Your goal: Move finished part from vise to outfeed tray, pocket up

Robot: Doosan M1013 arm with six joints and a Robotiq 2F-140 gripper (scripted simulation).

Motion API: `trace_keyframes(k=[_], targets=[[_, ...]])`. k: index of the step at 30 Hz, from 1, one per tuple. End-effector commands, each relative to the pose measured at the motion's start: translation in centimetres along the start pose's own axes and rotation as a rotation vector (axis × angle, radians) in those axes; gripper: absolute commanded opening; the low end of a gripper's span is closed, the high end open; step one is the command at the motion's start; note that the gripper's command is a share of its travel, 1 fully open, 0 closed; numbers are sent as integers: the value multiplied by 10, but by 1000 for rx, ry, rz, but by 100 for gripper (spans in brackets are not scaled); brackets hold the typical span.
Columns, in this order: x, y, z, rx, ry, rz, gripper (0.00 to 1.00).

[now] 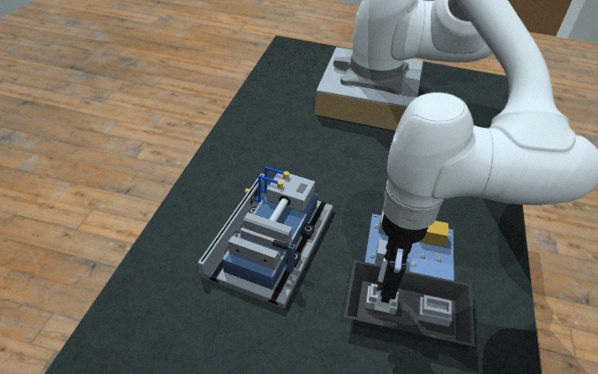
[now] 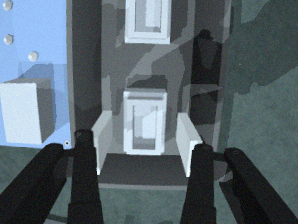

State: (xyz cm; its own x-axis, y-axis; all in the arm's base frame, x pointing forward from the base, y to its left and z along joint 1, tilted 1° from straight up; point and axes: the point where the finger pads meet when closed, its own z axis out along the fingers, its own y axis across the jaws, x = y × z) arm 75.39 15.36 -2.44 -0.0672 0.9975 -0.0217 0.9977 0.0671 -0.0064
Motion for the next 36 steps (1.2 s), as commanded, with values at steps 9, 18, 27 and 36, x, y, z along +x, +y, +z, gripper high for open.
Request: trace_keyframes(k=[9,18,27,36], targets=[[0,0,-6,0,0,0,40],[0,0,-37,0,0,0,40],[0,0,-77,0,0,0,40],[0,0,-126,0,0,0,40]])
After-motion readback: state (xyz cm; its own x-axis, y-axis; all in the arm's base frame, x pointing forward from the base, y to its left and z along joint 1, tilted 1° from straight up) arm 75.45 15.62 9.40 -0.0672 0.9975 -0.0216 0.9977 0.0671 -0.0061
